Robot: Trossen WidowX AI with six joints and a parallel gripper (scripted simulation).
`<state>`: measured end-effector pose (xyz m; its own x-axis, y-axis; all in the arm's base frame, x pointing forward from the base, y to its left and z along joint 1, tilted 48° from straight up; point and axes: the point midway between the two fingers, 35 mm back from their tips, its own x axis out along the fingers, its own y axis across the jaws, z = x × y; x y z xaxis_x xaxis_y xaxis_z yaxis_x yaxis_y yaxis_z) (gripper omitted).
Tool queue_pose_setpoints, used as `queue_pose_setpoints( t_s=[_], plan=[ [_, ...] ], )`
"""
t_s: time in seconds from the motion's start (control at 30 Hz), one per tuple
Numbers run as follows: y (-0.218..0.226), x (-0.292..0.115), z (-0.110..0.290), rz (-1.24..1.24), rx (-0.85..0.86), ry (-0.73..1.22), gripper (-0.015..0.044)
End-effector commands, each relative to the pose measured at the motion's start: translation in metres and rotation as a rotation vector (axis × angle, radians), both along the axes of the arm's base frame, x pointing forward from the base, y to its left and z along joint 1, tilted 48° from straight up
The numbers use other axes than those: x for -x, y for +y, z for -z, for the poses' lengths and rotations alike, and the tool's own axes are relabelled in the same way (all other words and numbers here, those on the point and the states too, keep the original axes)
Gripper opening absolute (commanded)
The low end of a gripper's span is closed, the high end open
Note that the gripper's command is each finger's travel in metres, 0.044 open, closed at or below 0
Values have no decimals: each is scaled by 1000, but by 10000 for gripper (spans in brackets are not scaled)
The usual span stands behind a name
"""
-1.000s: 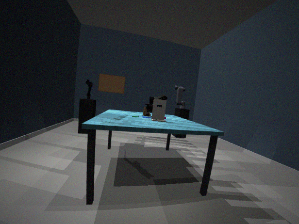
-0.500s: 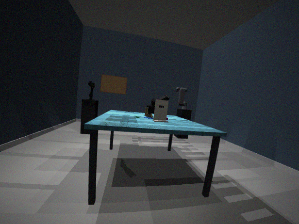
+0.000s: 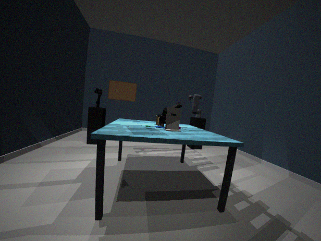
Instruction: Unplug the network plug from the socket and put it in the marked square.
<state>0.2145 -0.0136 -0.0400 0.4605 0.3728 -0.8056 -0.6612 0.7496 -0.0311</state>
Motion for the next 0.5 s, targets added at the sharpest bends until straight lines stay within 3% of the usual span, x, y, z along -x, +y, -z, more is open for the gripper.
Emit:
queue_pose_setpoints(
  t_s=[0.0, 0.47],
  plan=[
    [5, 3, 5, 3, -4, 10, 0],
    [11, 2, 8, 3, -5, 9, 0]
  ],
)
